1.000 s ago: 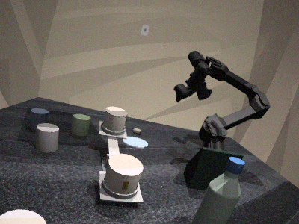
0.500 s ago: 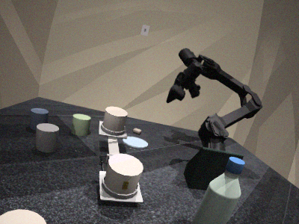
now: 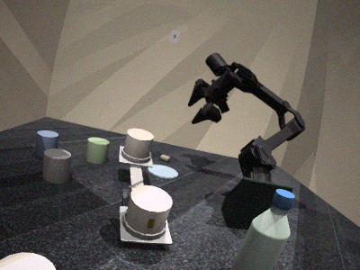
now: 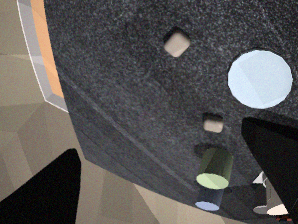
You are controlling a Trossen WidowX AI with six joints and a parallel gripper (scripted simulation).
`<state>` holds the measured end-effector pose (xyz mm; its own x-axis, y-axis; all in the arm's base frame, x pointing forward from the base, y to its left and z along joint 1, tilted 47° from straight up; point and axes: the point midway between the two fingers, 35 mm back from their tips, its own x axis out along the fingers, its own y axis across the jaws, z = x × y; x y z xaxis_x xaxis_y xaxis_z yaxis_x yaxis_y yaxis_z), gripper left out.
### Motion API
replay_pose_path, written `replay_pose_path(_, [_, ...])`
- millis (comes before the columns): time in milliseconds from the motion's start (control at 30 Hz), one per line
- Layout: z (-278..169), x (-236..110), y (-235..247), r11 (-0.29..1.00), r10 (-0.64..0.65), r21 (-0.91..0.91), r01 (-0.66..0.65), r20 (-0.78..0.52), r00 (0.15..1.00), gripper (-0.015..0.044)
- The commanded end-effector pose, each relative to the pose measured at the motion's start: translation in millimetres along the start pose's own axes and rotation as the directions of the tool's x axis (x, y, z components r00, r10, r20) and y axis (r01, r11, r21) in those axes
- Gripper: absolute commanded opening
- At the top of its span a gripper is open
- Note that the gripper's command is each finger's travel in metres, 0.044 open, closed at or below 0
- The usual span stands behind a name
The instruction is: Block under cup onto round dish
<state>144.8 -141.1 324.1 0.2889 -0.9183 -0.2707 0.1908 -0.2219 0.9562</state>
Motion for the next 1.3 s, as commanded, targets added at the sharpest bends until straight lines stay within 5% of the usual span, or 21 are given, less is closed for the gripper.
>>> replay_pose_path(0, [-21, 0, -12, 0.986, -0.030, -0.168, 0.020, -0.053, 0.998, 0.0440])
replay_pose_path(567, [-80, -18, -51, 0.752, -0.120, -0.657, -0.051, -0.213, 0.970, 0.0440])
replay_pose_path(1267, [-129, -57, -109, 0.175, -0.234, -0.935, -0.310, -0.345, 0.909, 0.0440])
